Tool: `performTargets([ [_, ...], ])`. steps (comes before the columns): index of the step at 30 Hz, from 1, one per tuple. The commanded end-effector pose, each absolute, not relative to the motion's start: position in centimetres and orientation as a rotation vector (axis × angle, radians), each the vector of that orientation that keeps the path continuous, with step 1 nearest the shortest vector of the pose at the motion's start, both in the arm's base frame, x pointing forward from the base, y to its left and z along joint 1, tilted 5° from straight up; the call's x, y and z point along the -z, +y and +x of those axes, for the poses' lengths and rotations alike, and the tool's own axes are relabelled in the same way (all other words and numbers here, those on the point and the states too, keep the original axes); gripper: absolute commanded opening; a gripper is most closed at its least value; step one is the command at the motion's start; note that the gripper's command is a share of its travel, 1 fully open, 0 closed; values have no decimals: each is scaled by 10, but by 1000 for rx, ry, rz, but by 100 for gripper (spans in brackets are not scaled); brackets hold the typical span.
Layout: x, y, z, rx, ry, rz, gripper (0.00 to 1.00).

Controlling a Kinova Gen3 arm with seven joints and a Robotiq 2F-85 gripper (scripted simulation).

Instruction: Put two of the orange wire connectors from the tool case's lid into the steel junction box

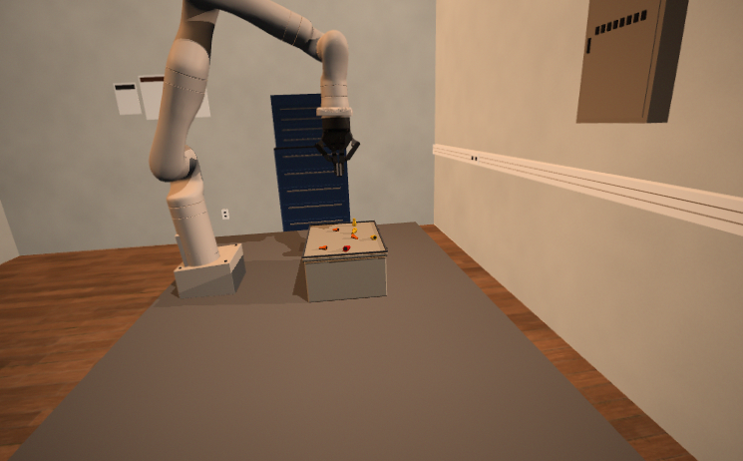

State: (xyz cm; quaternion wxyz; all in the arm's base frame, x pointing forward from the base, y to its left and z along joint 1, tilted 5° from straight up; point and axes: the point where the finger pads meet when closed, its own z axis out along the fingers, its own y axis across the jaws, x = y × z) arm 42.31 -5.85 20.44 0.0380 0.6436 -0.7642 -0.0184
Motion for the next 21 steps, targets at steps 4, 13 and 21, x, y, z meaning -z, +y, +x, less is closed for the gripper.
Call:
performTargets([
  [4, -205, -58, 423, 54, -2345, 1975, 10],
  [13, -205, -58, 423, 54, -2345, 1975, 10],
  [21, -203, -61, 422, 54, -2327, 1995, 33],
])
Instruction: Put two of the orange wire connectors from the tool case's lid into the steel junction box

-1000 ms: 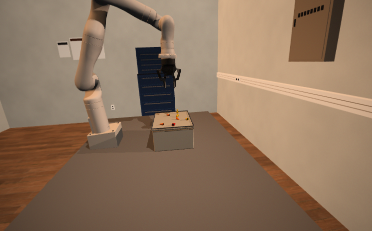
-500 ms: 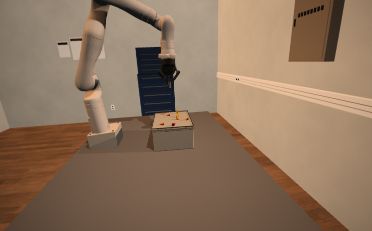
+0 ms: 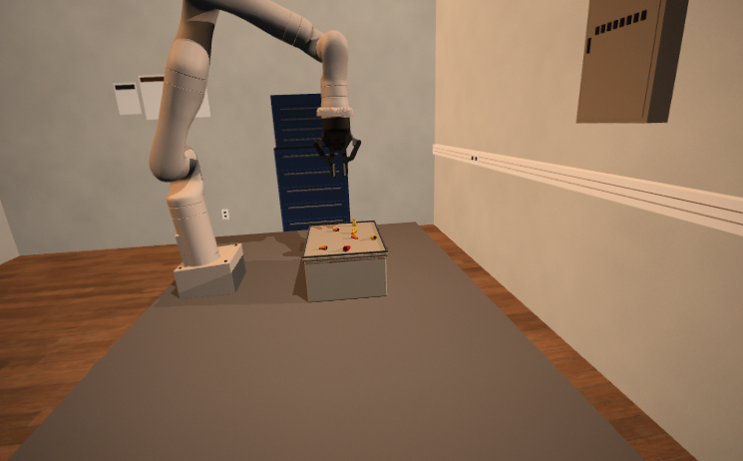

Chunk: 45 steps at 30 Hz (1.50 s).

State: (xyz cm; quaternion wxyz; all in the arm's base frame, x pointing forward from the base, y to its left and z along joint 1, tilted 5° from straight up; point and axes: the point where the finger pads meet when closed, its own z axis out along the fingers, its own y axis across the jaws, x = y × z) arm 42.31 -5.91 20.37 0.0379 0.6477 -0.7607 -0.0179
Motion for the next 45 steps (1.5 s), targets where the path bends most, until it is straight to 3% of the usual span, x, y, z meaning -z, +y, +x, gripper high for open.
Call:
performTargets([
  [1, -202, -62, 422, 54, -2319, 2004, 33],
  [45, -96, -143, 344, 108, -1024, 2917, 33],
])
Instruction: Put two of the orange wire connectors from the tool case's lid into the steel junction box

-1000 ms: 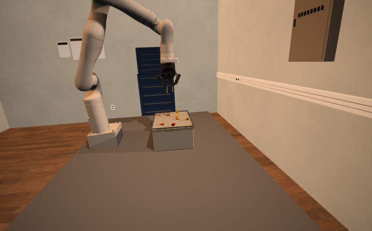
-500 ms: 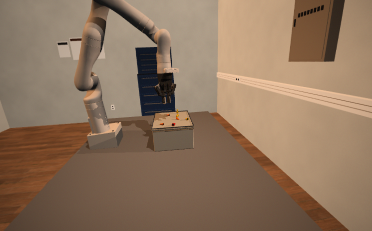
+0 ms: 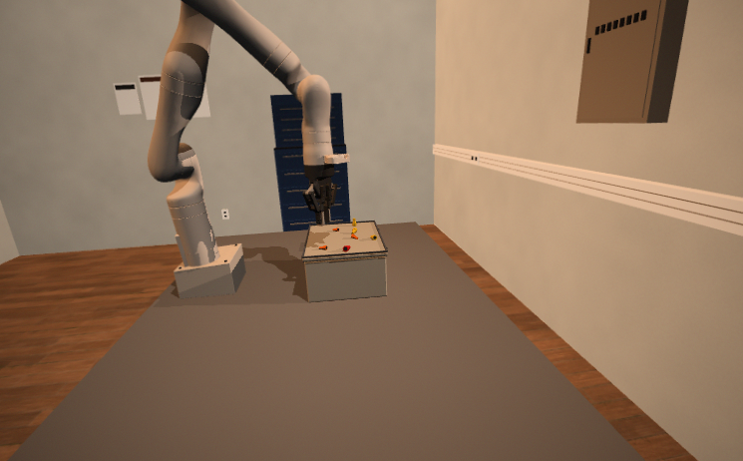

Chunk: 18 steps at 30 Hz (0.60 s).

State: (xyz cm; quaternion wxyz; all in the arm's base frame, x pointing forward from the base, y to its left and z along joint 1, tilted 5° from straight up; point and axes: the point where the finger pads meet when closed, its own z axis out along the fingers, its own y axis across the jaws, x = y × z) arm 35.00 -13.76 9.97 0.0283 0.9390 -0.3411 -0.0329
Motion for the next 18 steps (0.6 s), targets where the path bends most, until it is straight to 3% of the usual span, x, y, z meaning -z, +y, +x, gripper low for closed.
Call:
performTargets([
  [1, -95, -143, 343, 108, -1009, 2923, 33],
  [18, -92, -144, 341, 109, -969, 2940, 33],
])
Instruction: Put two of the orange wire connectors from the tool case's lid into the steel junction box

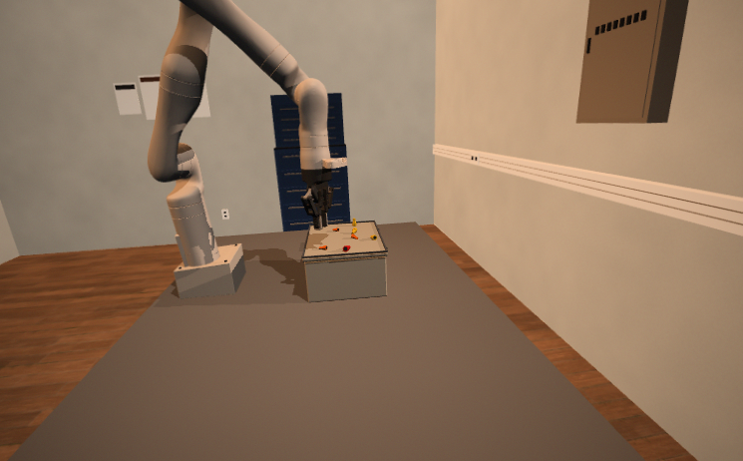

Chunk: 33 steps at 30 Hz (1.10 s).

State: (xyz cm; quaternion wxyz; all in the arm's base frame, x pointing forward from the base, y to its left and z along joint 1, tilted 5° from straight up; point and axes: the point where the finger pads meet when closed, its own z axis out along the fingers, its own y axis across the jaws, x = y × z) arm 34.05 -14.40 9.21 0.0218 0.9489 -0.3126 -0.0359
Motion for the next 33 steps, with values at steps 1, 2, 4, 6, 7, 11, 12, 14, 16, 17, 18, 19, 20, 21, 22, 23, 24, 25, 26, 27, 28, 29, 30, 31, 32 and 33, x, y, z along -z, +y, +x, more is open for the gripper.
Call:
performTargets([
  [1, -91, -144, 341, 109, -969, 2940, 33],
  [2, -89, -144, 341, 109, -969, 2940, 33],
  [4, -79, -145, 340, 109, -969, 2940, 33],
  [6, -66, -145, 339, 109, -969, 2940, 33],
  [7, -61, -145, 338, 109, -969, 2940, 33],
  [11, -53, -146, 338, 109, -969, 2940, 33],
  [12, -53, -146, 338, 109, -969, 2940, 33],
  [14, -53, -146, 338, 109, -969, 2940, 33],
  [16, -53, -146, 338, 109, -969, 2940, 33],
  [17, -53, -146, 338, 109, -969, 2940, 33],
  [18, -53, -146, 338, 109, -969, 2940, 33],
  [19, -53, -146, 338, 109, -969, 2940, 33],
  [20, -53, -146, 338, 109, -969, 2940, 33],
  [21, -53, -146, 338, 109, -969, 2940, 33],
  [22, -53, -146, 338, 109, -969, 2940, 33],
  [23, -53, -146, 338, 109, -969, 2940, 33],
  [24, -53, -146, 338, 109, -969, 2940, 33],
  [25, -53, -146, 338, 109, -969, 2940, 33],
  [26, -53, -146, 338, 109, -969, 2940, 33],
  [27, -53, -146, 338, 109, -969, 2940, 33],
  [28, -53, -146, 338, 109, -969, 2940, 33],
  [29, -53, -146, 338, 109, -969, 2940, 33],
  [30, -53, -146, 338, 109, -969, 2940, 33],
  [31, -53, -146, 338, 109, -969, 2940, 33],
  [32, -53, -146, 338, 109, -969, 2940, 33],
  [33, -53, -146, 338, 109, -969, 2940, 33],
])
